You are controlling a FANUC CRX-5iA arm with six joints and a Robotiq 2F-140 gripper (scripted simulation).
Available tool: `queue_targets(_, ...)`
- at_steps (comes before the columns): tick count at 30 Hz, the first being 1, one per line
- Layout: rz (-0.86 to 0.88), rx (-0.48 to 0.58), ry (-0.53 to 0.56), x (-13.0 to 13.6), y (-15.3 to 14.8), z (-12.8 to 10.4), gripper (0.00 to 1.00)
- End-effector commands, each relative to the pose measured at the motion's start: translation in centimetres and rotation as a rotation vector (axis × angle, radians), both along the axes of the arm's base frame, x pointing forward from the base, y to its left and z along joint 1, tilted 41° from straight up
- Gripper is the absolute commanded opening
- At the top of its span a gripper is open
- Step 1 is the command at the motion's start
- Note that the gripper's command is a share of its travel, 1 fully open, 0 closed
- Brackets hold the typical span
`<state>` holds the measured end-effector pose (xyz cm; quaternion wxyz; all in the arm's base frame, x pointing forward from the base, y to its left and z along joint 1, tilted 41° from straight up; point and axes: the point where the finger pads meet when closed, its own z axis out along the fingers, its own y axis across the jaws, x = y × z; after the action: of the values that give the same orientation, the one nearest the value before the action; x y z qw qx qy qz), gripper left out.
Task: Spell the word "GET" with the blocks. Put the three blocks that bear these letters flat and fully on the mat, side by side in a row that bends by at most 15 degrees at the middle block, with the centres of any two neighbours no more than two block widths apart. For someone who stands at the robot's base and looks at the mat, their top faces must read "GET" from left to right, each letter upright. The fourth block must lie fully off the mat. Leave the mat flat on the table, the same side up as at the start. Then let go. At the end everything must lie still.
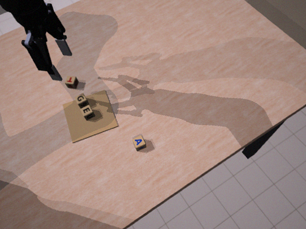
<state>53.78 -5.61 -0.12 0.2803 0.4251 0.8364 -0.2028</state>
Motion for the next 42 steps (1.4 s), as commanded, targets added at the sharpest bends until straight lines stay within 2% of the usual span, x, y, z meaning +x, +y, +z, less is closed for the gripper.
queue_targets(1,0.000,0.000,-0.001,0.01,0.03,0.01,0.40)
queue_targets(42,0.000,0.000,-0.001,0.15,-0.24,-0.35,0.40)
